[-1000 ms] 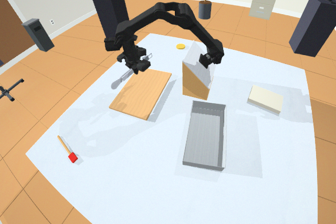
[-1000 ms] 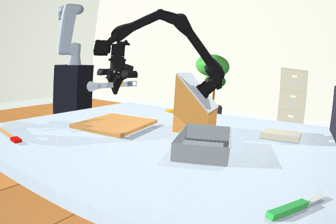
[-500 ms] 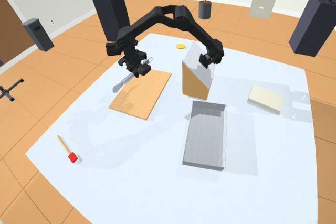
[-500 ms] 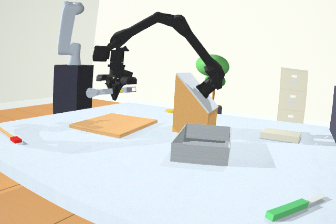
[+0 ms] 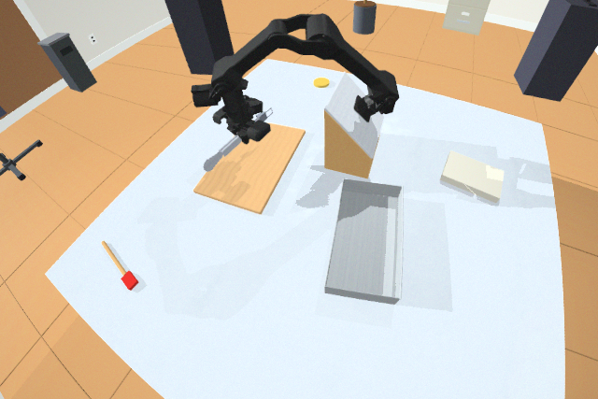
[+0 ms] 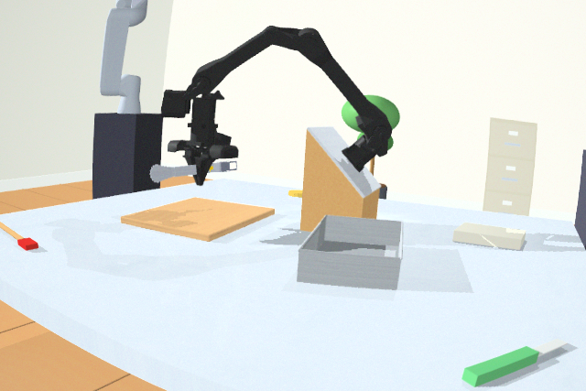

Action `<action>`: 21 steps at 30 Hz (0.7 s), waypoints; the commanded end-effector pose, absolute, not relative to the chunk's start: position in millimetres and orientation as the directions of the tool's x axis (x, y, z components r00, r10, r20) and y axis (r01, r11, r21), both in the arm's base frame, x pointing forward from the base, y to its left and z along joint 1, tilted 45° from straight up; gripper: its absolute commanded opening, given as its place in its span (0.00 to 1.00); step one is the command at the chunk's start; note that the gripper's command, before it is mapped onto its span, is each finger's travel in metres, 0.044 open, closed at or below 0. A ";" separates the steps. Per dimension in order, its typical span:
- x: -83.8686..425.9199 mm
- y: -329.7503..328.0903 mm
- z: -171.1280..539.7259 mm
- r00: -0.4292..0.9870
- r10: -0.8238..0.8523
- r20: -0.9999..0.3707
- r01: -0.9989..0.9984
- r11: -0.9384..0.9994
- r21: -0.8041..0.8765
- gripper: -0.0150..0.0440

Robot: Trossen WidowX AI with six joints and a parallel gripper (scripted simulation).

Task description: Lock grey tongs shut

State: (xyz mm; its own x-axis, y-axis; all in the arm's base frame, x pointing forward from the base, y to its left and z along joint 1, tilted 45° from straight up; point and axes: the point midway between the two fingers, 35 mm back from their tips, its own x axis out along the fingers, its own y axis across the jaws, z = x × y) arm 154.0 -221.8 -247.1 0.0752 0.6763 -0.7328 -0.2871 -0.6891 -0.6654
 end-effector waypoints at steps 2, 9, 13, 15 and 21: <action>154.7 -214.1 -253.6 0.079 0.679 -0.730 -0.290 -0.684 -0.669 0.00; 155.0 -205.5 -261.1 0.080 0.680 -0.729 -0.290 -0.684 -0.669 0.00; 155.0 -200.6 -265.3 0.080 0.680 -0.729 -0.290 -0.684 -0.670 0.00; 155.0 -198.1 -267.4 0.080 0.680 -0.729 -0.290 -0.684 -0.670 0.00; 154.9 -193.7 -270.8 0.080 0.680 -0.728 -0.289 -0.683 -0.670 0.00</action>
State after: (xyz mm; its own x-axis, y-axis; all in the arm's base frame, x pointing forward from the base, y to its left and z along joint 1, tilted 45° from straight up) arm 154.5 -196.6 -268.8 0.0750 0.6787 -0.7306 -0.2863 -0.6871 -0.6677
